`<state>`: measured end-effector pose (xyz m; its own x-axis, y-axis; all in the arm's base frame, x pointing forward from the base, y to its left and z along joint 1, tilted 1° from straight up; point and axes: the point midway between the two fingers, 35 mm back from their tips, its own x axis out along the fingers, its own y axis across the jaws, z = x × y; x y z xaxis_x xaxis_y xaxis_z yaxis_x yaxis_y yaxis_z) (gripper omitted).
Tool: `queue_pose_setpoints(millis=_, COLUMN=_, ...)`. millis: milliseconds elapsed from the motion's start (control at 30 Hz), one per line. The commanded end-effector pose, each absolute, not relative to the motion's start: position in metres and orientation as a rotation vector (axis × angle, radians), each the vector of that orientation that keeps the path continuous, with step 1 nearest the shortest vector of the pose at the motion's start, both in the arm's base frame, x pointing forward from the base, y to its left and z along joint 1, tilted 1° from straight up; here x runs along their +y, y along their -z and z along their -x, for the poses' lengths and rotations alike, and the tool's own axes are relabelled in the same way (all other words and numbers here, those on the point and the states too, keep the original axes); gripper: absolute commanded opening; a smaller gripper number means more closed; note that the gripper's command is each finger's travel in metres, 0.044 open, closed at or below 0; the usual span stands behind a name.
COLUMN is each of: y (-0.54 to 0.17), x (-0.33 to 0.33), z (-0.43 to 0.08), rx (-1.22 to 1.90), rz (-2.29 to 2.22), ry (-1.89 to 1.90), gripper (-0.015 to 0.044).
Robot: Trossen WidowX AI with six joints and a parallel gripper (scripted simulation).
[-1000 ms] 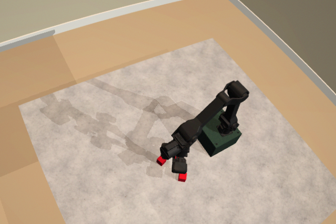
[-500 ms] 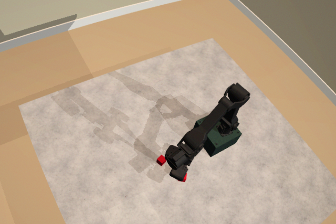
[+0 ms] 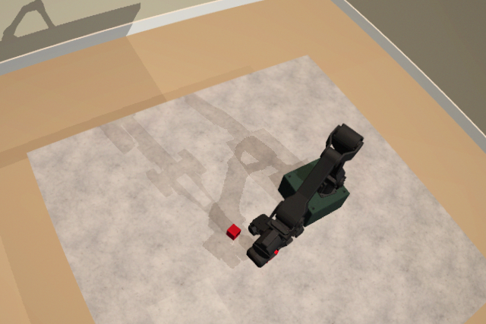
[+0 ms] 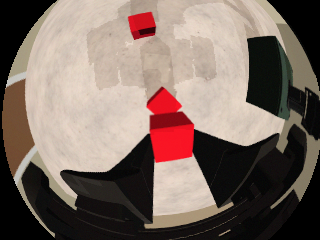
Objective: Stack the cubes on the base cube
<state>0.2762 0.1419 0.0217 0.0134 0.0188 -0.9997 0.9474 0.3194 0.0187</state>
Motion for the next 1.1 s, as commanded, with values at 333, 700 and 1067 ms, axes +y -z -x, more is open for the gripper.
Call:
queue_pose_setpoints(millis=333, y=-0.02, x=0.147, z=-0.274, rx=1.326, rz=-1.033, ry=0.991, gripper=0.0105)
queue_pose_setpoints(millis=700, y=-0.005, x=0.147, z=-0.275, rx=1.322, rz=-1.036, ry=0.995, gripper=0.0105)
queue_pose_setpoints(millis=1067, y=0.007, x=0.147, z=-0.275, rx=1.319, rz=-1.038, ry=0.998, gripper=0.0105)
